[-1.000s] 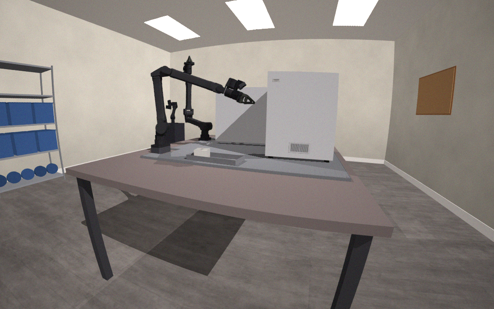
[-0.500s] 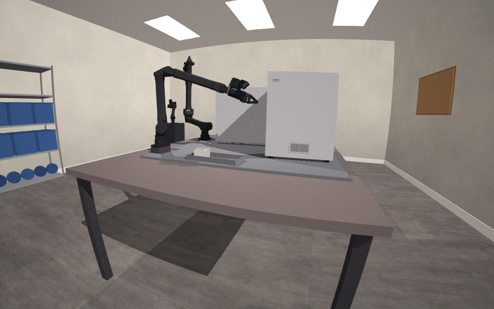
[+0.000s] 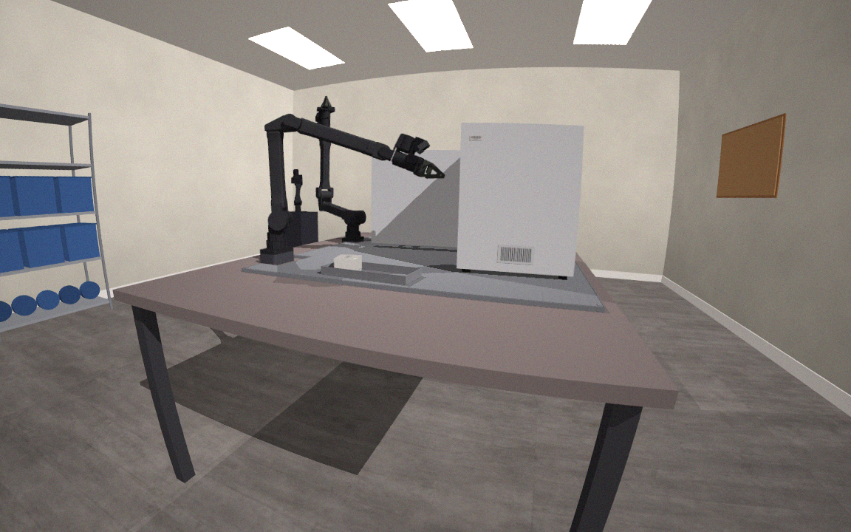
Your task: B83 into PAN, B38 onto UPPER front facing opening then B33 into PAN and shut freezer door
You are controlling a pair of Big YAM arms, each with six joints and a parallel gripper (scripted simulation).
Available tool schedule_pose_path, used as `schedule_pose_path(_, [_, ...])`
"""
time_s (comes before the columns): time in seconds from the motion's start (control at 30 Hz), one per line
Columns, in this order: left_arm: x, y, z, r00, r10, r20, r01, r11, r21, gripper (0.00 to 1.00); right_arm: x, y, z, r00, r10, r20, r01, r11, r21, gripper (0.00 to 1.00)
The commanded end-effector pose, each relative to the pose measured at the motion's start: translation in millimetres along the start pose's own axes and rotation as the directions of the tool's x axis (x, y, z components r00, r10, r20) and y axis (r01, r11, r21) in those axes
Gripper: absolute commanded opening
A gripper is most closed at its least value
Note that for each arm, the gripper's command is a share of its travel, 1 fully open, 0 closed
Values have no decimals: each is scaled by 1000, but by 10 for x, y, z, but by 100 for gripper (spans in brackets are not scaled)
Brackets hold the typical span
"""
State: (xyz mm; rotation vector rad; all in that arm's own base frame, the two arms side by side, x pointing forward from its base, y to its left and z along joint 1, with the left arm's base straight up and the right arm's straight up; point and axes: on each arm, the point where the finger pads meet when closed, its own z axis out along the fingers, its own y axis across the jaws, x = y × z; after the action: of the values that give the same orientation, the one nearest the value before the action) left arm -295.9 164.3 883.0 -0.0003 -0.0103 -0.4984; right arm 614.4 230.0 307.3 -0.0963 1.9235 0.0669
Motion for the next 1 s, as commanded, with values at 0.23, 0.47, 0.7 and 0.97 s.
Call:
schedule_pose_path(0.23, [135, 7, 7, 999, -13, -37, 12, 1000, -2, 0, -476, 27, -59, 998, 24, 66, -24, 1000, -2, 100])
schedule_pose_path(0.47, [135, 7, 7, 999, -13, -37, 12, 1000, -2, 0, -476, 27, -59, 998, 24, 66, -24, 1000, -2, 100])
schedule_pose_path(0.7, [135, 7, 7, 999, -13, -37, 12, 1000, -2, 0, -560, -7, -71, 997, 24, 69, -24, 1000, 1, 100])
schedule_pose_path(0.97, [135, 7, 7, 999, -13, -37, 12, 1000, -2, 0, -490, -26, 100, 999, 11, 46, -11, 1000, 5, 100])
